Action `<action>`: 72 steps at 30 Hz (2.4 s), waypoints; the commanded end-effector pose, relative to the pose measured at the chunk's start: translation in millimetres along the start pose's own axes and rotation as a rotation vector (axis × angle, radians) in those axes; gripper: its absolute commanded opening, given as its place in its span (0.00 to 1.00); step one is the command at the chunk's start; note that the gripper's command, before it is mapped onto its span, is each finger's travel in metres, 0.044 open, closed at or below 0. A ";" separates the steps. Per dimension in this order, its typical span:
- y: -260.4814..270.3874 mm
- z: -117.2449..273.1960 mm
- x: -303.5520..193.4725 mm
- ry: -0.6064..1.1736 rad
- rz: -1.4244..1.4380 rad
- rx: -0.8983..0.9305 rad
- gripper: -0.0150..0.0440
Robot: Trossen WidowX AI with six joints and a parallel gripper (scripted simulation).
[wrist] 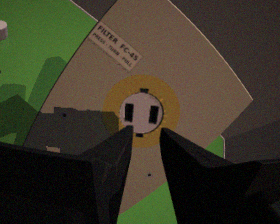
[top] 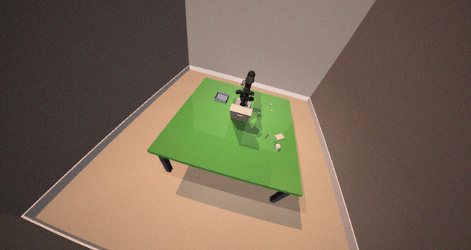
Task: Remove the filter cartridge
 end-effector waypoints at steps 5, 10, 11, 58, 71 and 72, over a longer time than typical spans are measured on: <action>0.8 -13.6 -1.3 0.007 -0.004 0.002 0.42; 0.8 -21.6 -1.4 0.007 -0.004 0.001 0.42; 0.9 -23.2 -1.4 0.006 -0.004 0.001 0.42; 1.3 -44.1 -2.4 0.005 -0.004 0.000 0.42; 1.5 -47.8 -2.6 0.005 -0.004 0.000 0.42; 1.5 -47.8 -2.6 0.005 -0.004 0.000 0.42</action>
Point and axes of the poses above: the point midway between the two fingers, 35 mm back from their tips, its own z axis back along the fingers, its own y axis across the jaws, x = y × z, the point moved 8 cm from there along z, back along the fingers, and after that the axes turned 3 degrees about z, right-handed, at the moved point
